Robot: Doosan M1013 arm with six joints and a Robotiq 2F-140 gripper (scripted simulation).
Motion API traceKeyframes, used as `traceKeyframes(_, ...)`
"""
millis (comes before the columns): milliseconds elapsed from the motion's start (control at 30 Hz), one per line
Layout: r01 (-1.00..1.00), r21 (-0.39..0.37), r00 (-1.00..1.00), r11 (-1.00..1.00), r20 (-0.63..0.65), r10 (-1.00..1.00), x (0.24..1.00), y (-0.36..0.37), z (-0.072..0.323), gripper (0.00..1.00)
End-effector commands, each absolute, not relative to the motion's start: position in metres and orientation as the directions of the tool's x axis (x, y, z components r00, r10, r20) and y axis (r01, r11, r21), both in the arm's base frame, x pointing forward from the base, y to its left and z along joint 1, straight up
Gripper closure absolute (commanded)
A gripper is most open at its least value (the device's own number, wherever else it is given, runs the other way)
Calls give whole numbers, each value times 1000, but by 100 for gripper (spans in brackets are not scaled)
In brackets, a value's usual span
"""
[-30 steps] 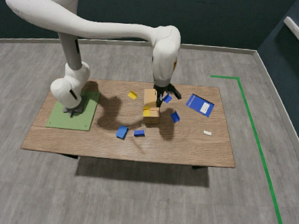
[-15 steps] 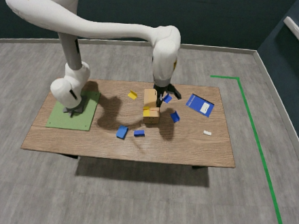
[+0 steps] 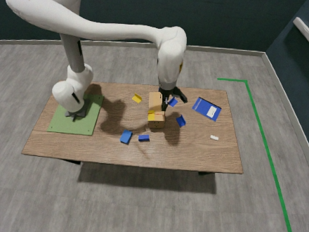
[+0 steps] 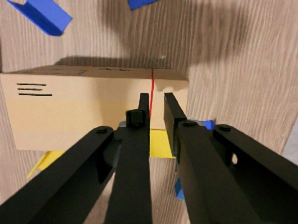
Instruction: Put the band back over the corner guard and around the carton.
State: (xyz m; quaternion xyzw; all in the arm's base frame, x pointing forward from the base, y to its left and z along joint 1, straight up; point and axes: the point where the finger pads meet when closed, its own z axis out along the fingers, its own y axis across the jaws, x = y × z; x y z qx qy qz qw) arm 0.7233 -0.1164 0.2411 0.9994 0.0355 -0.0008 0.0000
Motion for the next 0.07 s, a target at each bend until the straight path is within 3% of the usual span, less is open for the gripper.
traceKeyframes(0,70,-1,998,-998,1,70,724,-118,246,82)
traceKeyframes(33,70,-1,998,-998,1,70,724,-118,246,82)
